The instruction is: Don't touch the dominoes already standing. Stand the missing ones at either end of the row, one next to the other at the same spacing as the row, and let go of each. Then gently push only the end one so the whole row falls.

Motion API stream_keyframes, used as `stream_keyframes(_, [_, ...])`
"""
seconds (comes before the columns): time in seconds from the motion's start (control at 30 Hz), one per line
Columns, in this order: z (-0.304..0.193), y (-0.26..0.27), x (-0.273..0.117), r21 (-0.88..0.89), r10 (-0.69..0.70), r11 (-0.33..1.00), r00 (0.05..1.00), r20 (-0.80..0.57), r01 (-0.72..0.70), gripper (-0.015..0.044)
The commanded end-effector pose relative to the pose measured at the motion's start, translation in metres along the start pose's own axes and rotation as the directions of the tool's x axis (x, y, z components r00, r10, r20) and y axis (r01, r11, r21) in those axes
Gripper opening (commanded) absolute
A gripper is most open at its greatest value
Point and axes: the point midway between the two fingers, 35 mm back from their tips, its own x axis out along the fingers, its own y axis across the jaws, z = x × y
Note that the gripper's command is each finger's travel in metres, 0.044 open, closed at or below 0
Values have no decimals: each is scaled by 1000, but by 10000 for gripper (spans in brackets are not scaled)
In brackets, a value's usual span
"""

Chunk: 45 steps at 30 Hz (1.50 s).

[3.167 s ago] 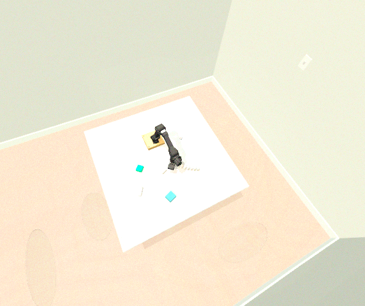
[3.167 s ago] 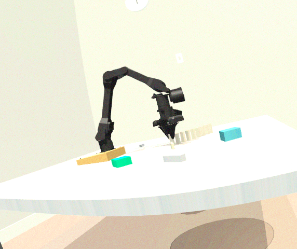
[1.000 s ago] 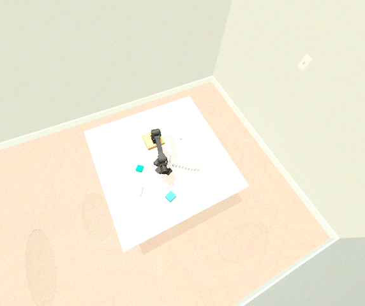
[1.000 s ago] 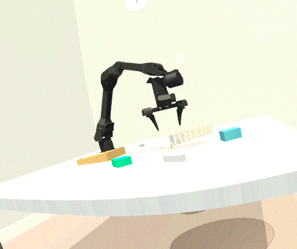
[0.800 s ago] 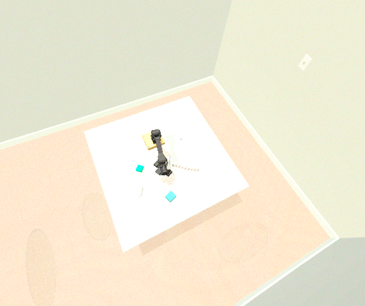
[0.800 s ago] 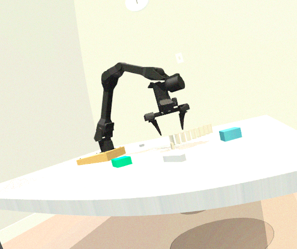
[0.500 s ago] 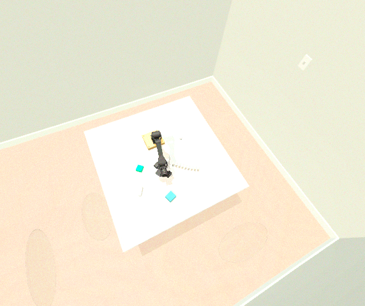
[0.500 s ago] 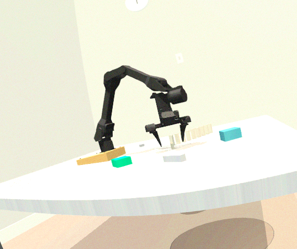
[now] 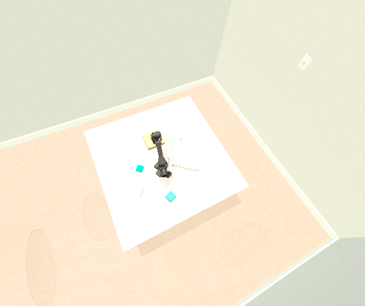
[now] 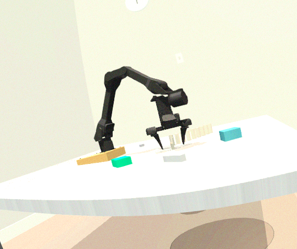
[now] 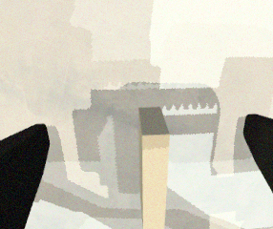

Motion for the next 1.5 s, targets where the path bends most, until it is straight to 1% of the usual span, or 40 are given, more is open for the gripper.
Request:
stream_keyframes(0.0, [0, -1, 3, 7, -8, 1000, 1000, 0, 8, 361])
stream_keyframes(0.4, [0, -1, 3, 7, -8, 1000, 1000, 0, 8, 46])
stream_keyframes(0.43, [0, -1, 3, 7, -8, 1000, 1000, 0, 8, 28])
stream_keyframes(0.7, [0, -1, 1, 7, -8, 1000, 1000, 0, 8, 28])
stream_keyframes(0.77, [0, -1, -16, 7, -8, 1000, 1000, 0, 8, 28])
stream_keyframes(1.03, [1, 1, -105, 7, -8, 1000, 1000, 0, 8, 28])
stream_keyframes(1.1, [1, 1, -112, 7, -8, 1000, 1000, 0, 8, 28])
stream_keyframes(1.2, [3, 1, -112, 0, -8, 1000, 1000, 0, 8, 28])
stream_keyframes(1.27, [15, 5, -114, -54, -7, 998, 1000, 1, 7, 28])
stream_keyframes(1.47, [70, 13, -116, -295, -7, 955, 1000, 5, 8, 28])
